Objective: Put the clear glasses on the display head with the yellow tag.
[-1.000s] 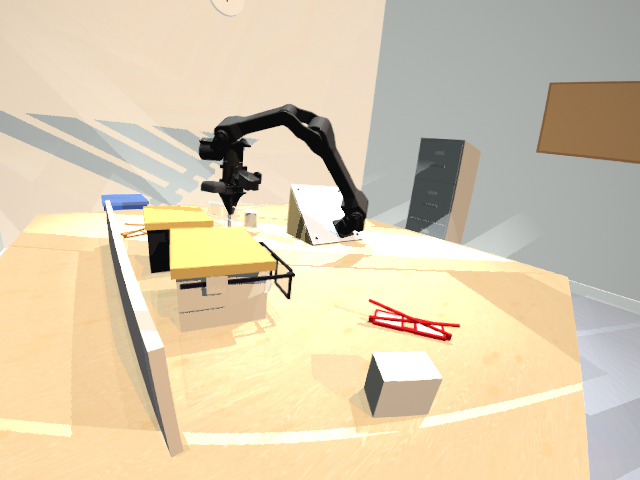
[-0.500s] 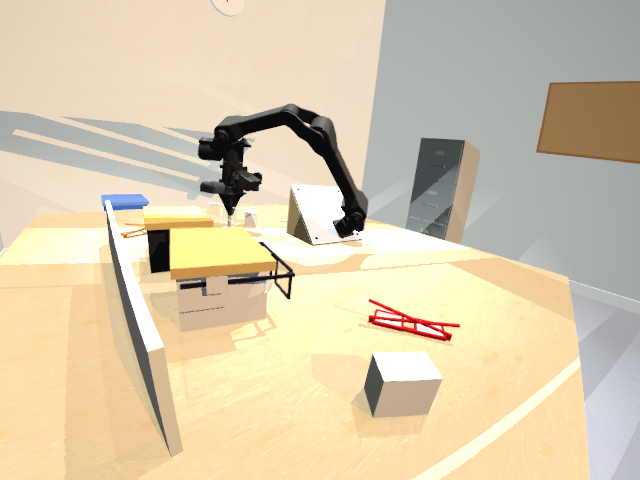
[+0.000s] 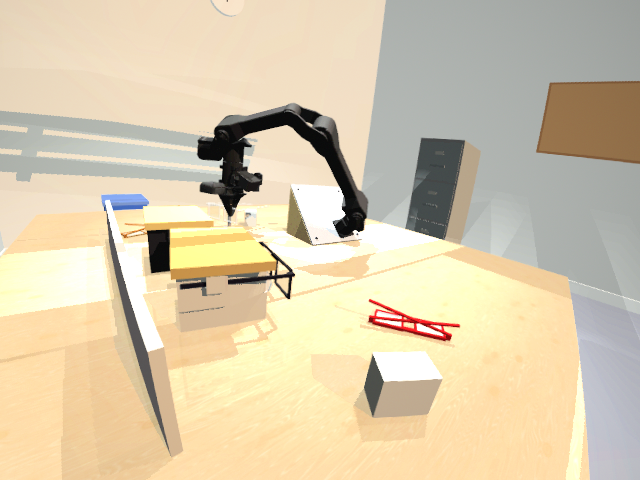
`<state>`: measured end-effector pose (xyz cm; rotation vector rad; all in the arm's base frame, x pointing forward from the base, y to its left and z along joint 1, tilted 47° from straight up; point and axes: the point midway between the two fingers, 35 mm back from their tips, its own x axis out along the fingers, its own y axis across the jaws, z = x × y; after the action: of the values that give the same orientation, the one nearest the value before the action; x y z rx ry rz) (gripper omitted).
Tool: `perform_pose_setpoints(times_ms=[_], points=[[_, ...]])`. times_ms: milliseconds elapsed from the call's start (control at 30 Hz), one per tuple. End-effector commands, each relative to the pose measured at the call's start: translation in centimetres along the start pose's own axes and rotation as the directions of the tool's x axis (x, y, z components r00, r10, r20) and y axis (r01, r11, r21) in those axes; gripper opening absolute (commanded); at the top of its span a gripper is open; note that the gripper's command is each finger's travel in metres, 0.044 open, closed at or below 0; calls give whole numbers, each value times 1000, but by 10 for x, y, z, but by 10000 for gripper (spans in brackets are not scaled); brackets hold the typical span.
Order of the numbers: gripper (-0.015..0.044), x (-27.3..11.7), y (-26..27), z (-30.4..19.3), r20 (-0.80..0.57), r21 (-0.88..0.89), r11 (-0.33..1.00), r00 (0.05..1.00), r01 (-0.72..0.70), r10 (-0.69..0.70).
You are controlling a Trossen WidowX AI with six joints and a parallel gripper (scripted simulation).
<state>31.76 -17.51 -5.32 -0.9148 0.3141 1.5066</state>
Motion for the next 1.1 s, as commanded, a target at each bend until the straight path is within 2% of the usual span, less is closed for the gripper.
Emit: perform_pose_setpoints(times_ms=[0,1067], points=[[0,0,-3,5,3,4,1000,1000,4,-4],[0,1,-13,26,5,4,1000,1000,5,-5]])
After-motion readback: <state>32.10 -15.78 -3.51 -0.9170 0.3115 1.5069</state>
